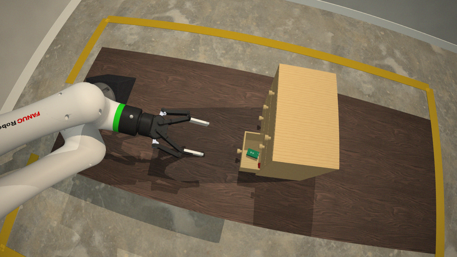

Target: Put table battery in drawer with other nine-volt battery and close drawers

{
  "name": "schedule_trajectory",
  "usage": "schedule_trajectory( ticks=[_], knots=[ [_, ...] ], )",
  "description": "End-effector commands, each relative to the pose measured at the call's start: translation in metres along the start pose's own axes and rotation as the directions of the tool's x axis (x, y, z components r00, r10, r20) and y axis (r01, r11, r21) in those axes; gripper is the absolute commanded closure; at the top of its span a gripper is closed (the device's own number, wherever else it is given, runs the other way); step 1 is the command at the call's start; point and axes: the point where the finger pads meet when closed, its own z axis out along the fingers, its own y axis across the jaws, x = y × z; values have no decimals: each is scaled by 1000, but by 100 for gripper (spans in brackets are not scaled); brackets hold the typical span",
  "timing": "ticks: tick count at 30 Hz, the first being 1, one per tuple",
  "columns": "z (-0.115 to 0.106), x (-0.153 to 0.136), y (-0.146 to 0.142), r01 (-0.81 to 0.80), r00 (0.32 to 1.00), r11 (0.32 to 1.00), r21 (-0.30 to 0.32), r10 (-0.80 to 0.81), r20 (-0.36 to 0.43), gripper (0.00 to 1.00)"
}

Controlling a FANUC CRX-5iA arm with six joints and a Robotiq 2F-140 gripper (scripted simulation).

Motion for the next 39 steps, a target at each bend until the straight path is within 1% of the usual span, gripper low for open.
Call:
schedule_trajectory(
  ticks=[1, 15, 20, 25, 30, 32, 39],
  knots=[
    [0, 0, 0, 0, 1000, 1000, 0, 0, 0, 100],
    [0, 0, 0, 0, 1000, 1000, 0, 0, 0, 100],
    [5, -3, 0, 0, 1000, 1000, 0, 0, 0, 100],
    [19, -13, 0, 0, 1000, 1000, 0, 0, 0, 100],
    [41, -29, 0, 0, 1000, 1000, 0, 0, 0, 100],
    [41, -29, 0, 0, 1000, 1000, 0, 0, 0, 100],
    [73, -53, 0, 0, 1000, 1000, 0, 0, 0, 100]
  ],
)
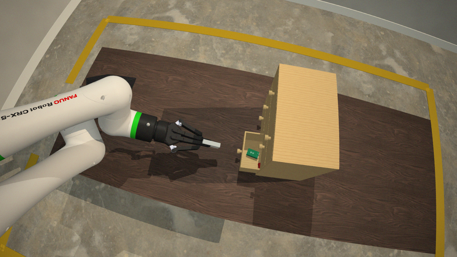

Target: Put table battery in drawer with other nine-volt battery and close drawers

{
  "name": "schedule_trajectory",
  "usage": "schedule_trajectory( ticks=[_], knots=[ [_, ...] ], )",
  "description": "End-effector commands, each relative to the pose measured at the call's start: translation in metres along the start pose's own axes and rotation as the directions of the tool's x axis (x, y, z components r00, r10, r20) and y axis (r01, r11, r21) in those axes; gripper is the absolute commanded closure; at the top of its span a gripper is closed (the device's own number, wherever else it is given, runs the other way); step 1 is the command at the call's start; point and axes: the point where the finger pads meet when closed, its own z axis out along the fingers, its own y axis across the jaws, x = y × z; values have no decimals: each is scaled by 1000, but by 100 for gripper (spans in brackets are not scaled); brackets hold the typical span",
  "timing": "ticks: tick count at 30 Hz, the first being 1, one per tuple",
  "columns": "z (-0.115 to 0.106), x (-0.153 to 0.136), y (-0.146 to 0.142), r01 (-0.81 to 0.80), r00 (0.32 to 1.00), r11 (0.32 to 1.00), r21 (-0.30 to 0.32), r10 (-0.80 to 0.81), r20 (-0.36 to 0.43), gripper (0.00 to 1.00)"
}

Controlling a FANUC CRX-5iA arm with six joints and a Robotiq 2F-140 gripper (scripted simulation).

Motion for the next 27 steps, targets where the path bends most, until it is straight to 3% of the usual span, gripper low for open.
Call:
schedule_trajectory(
  ticks=[1, 8, 27],
  knots=[
    [24, -16, -1, -2, 1000, 1000, 3, 2, -4, 100],
    [40, -27, -1, -2, 1000, 1000, 3, 2, -4, 100],
    [41, -28, -1, -2, 1000, 1000, 3, 2, -4, 100]
  ],
)
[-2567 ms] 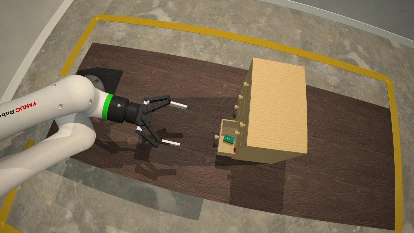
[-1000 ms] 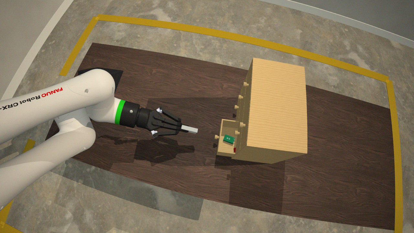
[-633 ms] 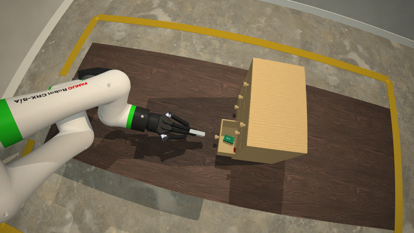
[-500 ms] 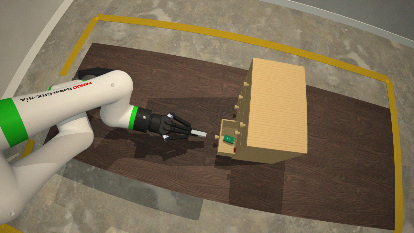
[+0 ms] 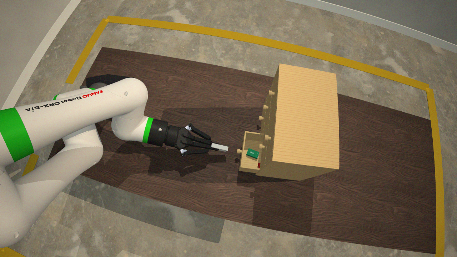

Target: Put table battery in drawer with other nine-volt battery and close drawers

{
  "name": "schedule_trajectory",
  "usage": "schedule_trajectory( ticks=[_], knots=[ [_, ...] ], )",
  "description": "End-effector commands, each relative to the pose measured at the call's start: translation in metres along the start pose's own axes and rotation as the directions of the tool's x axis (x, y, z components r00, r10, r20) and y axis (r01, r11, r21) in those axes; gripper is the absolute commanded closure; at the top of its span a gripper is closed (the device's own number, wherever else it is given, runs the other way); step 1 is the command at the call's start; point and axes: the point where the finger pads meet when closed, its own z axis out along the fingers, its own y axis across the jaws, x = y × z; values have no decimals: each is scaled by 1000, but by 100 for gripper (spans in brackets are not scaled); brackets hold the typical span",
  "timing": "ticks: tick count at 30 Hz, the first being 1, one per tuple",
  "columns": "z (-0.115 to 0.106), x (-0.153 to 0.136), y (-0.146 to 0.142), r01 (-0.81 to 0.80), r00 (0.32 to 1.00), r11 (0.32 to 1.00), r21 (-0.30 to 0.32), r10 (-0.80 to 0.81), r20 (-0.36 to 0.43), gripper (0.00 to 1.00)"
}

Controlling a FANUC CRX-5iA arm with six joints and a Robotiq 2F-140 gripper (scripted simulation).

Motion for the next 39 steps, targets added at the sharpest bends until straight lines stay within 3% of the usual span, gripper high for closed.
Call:
schedule_trajectory(
  ticks=[1, 39],
  knots=[
    [0, 0, 0, 0, 1000, 1000, 0, 0, 0, 100],
    [12, 5, 0, 0, 1000, 1000, 0, 0, 0, 100]
  ],
)
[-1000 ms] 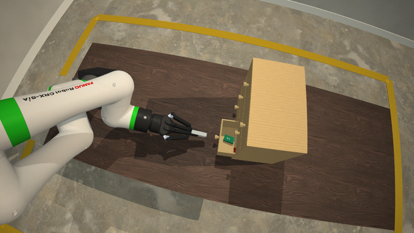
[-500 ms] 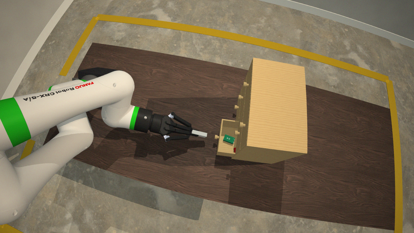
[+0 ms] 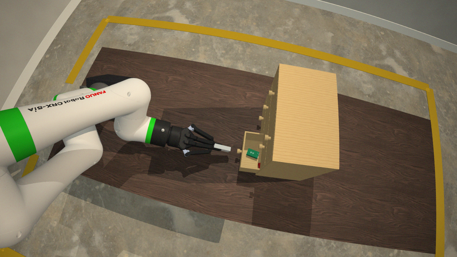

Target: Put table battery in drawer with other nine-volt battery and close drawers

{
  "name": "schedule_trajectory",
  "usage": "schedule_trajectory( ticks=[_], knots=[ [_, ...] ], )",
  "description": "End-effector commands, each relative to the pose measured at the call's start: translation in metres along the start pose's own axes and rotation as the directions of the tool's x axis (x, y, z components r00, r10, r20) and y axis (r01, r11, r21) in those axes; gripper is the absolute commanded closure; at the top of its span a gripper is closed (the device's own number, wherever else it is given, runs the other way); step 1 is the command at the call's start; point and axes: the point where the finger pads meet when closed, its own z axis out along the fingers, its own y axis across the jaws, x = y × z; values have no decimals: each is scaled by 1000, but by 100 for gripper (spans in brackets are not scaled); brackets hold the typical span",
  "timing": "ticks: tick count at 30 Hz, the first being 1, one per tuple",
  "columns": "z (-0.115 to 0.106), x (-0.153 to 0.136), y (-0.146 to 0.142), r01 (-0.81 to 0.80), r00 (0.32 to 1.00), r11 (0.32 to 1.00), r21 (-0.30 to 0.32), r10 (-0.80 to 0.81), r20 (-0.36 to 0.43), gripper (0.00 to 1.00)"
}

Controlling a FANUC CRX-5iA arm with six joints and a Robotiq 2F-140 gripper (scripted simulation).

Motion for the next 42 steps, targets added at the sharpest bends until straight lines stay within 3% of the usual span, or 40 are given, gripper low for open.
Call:
schedule_trajectory(
  ticks=[1, 42],
  knots=[
    [4, 2, 0, 0, 1000, 1000, 0, 0, -1, 100],
    [63, 23, 0, 0, 1000, 1000, 0, 0, -1, 100]
  ],
)
